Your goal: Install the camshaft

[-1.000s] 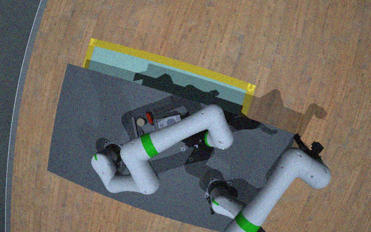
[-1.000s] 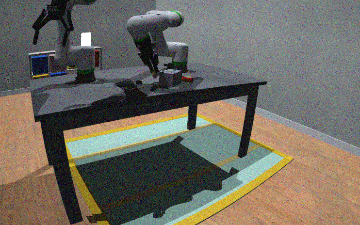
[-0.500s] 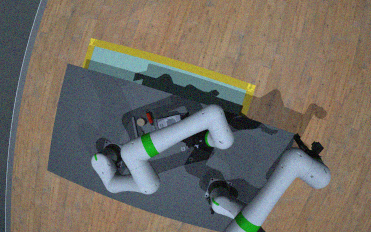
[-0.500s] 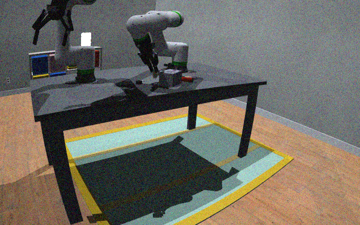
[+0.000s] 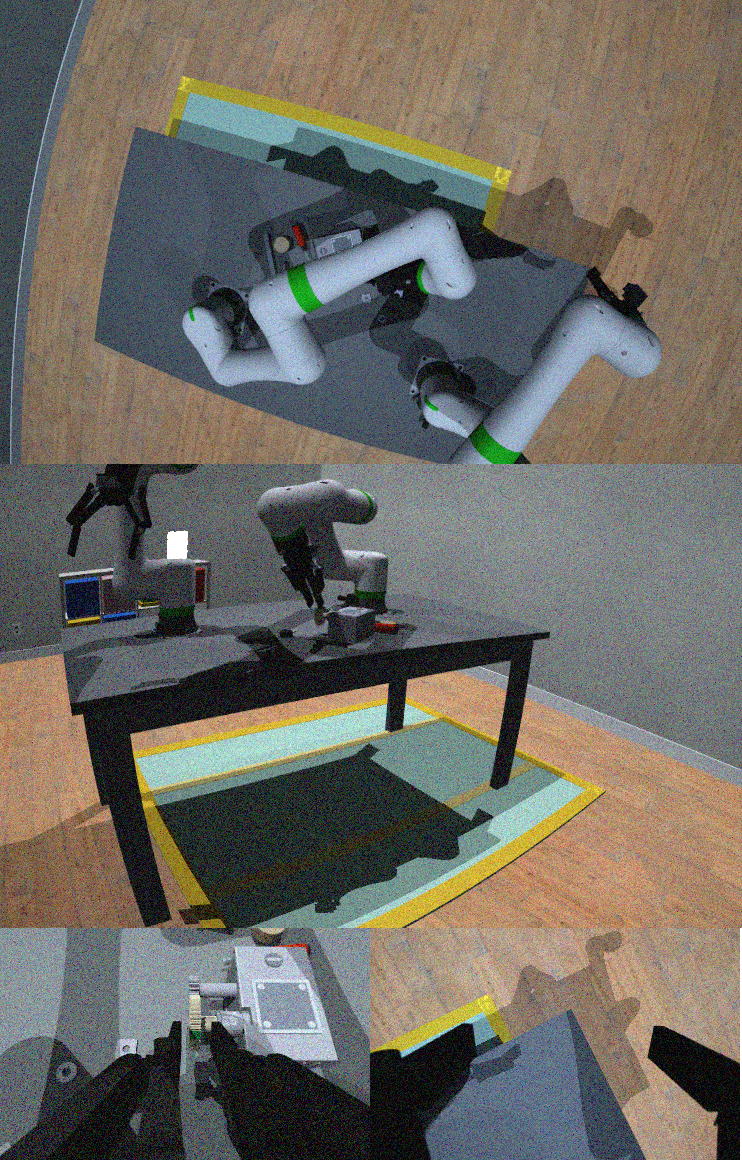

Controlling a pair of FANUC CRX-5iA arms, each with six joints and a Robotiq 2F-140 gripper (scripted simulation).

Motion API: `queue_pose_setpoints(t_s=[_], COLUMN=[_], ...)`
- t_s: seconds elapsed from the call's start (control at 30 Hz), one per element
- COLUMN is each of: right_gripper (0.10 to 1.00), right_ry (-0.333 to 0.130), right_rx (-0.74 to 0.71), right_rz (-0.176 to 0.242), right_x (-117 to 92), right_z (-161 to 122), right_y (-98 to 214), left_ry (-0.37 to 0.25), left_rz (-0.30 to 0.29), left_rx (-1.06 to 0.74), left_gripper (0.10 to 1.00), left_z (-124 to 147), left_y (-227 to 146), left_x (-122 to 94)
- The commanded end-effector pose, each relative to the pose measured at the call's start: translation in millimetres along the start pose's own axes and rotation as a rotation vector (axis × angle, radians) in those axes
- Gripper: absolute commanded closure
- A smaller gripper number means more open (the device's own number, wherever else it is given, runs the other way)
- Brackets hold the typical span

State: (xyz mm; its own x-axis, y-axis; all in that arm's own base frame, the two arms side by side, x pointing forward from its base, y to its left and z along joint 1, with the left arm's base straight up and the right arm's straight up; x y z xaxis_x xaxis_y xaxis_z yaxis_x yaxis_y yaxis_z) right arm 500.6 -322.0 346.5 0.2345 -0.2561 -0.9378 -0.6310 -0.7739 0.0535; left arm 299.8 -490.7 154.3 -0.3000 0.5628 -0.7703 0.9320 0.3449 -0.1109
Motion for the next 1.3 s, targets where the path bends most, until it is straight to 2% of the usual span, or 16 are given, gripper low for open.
queue_pose_setpoints(t_s=[0.0, 0.77, 1.27], right_gripper=[0.098, 0.098, 0.098], right_ry=[0.002, 0.002, 0.002], right_rx=[0.000, 0.000, 0.000], right_rz=[0.000, 0.000, 0.000], right_x=[-1.1, -1.1, -1.1], right_z=[-0.7, -0.7, -0.7], right_y=[0.2, 0.2, 0.2], left_ry=[0.000, 0.000, 0.000], left_rz=[0.000, 0.000, 0.000], left_rx=[0.000, 0.000, 0.000], left_gripper=[0.831, 0.831, 0.831], left_z=[-0.2, -2.0, -24.3], left_y=[-0.1, -0.4, -4.3], left_x=[-9.4, -22.1, -49.3])
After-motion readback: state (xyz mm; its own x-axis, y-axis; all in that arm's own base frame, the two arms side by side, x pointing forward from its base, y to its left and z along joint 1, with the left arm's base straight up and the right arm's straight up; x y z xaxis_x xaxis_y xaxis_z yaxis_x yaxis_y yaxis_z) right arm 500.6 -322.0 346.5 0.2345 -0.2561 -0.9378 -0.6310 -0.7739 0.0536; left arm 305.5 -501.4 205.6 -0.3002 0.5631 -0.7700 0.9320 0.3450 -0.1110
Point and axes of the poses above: on each arm, the point where the finger pads meet when closed, its own x axis out along the fingers, its own y axis across the jaws, z = x × y, the point moved 4 cm from there along -x, back along the fingers, and after that the axes turned 10 degrees about x, right-handed, at the moved point
